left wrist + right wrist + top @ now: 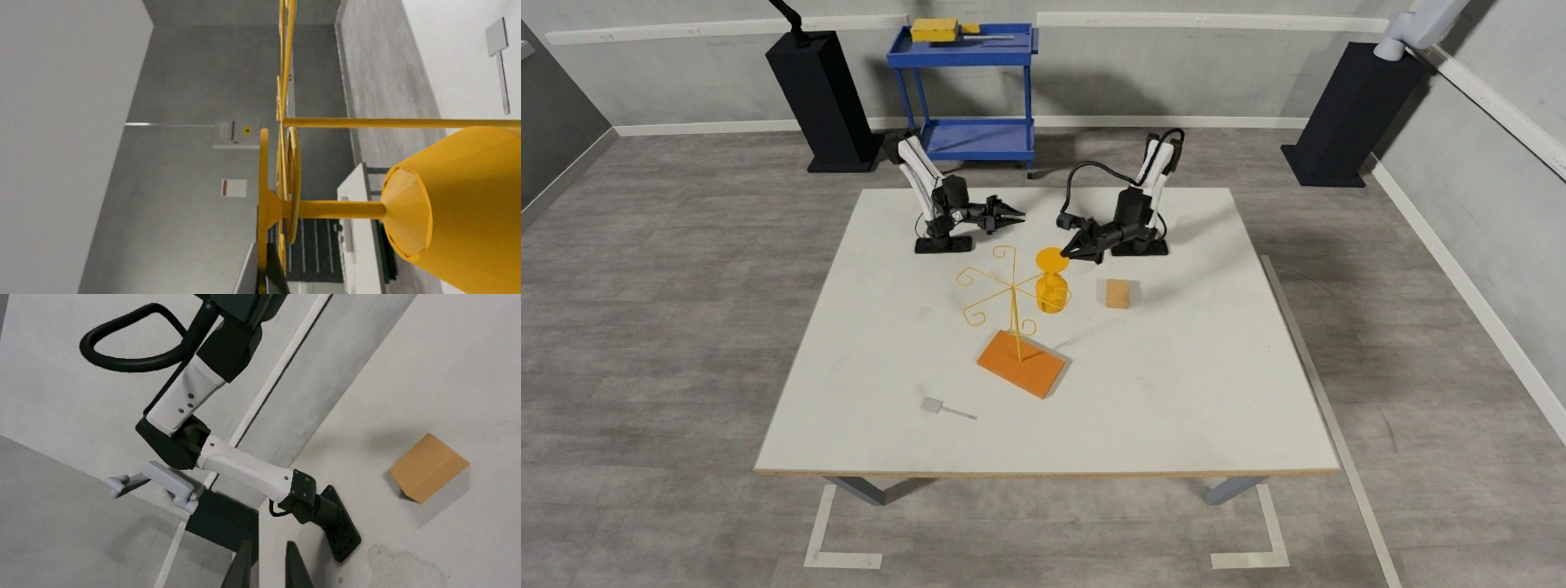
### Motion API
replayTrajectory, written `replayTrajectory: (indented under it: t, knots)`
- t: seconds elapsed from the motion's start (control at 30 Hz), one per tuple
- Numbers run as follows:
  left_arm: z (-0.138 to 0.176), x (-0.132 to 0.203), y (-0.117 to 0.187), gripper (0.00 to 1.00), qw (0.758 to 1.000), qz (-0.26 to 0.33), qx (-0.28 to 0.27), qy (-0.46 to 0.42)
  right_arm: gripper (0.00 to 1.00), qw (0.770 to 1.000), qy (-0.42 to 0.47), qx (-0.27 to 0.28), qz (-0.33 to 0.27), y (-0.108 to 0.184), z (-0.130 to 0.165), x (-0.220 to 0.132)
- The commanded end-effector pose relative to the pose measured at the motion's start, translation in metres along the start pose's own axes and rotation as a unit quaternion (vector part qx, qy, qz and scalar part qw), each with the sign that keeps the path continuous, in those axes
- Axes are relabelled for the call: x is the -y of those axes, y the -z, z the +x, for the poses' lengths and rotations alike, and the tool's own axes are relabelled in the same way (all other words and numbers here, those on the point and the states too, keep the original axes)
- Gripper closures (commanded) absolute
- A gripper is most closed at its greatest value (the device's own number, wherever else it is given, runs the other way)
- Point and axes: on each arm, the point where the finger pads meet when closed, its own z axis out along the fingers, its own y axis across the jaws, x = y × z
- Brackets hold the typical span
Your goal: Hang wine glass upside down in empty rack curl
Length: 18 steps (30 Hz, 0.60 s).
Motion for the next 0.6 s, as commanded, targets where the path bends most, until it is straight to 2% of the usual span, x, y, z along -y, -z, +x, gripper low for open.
replayTrajectory:
  t: [0.0, 0.13, 0.2, 0.23, 0.3, 0.5, 0.53, 0.57]
  knots:
    - [0.002, -0.01, 0.003, 1.0, 1.0, -0.021, -0.003, -0.018, 0.83, 0.999, 0.029, 0.015, -0.029, 0.001, -0.013, -0.024]
    - [0.004, -0.015, 0.006, 1.0, 0.999, -0.026, -0.006, -0.021, 0.83, 0.999, 0.029, 0.015, -0.029, 0.001, -0.013, -0.024]
    - [-0.005, -0.01, 0.002, 1.0, 1.0, -0.022, 0.004, -0.017, 0.83, 0.999, 0.029, 0.015, -0.029, 0.001, -0.013, -0.024]
    - [0.001, -0.023, 0.004, 1.0, 0.999, -0.034, -0.003, -0.026, 0.83, 0.999, 0.029, 0.015, -0.029, 0.001, -0.013, -0.024]
    - [0.003, -0.026, 0.005, 1.0, 0.999, -0.036, -0.006, -0.027, 0.83, 0.999, 0.029, 0.015, -0.029, 0.001, -0.013, -0.024]
    - [-0.005, -0.007, 0.002, 1.0, 1.0, -0.019, 0.003, -0.016, 0.83, 0.999, 0.029, 0.015, -0.029, 0.001, -0.013, -0.024]
    - [0.002, -0.023, 0.004, 1.0, 0.999, -0.033, -0.005, -0.025, 0.83, 0.999, 0.029, 0.015, -0.029, 0.001, -0.013, -0.024]
    - [0.003, -0.025, 0.005, 1.0, 0.999, -0.035, -0.007, -0.027, 0.83, 0.999, 0.029, 0.015, -0.029, 0.001, -0.013, -0.024]
